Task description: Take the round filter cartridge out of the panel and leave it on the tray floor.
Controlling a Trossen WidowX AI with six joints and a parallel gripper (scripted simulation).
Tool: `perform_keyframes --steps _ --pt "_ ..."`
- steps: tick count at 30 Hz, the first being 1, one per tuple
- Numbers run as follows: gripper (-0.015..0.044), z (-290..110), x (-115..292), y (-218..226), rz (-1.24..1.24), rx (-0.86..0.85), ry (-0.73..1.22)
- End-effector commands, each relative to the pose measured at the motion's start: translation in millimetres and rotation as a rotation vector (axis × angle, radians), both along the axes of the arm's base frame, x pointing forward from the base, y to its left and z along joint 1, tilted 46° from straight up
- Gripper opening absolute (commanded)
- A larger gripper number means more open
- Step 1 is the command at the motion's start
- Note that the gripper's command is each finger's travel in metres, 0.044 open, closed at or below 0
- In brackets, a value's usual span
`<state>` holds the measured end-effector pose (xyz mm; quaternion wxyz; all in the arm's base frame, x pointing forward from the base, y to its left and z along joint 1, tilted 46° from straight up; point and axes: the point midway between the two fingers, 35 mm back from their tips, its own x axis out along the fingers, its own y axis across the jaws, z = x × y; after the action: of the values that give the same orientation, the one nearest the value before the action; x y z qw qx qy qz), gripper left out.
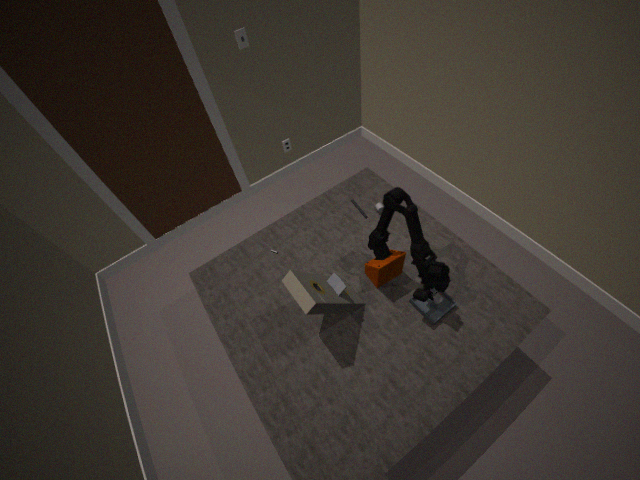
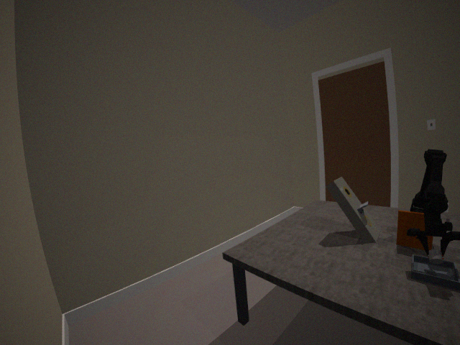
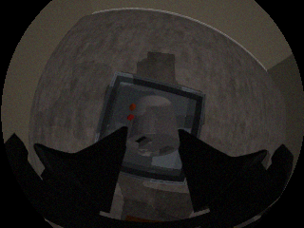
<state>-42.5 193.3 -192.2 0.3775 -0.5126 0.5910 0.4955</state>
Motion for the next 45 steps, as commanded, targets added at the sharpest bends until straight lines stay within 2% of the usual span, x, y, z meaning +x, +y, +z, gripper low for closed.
perform_keyframes --steps 1,9,26,31,36,45 --pt "0.0000 -13.5 -3.4 -16.1 -0.002 -0.002 0.004" --pt "0.0000 -23.0 -5.1 -28.7 -0.002 -0.002 0.004" --pt "0.0440 -20.3 -3.8 -26.2 0.001 -0.008 0.000" --pt "0.0440 -15.0 -2.9 -19.2 0.001 -0.008 0.000" --pt "0.0440 27.6 5.3 21.4 0.001 -0.008 -0.001" --pt "0.0440 18.0 2.5 17.2 -0.003 0.005 0.003"
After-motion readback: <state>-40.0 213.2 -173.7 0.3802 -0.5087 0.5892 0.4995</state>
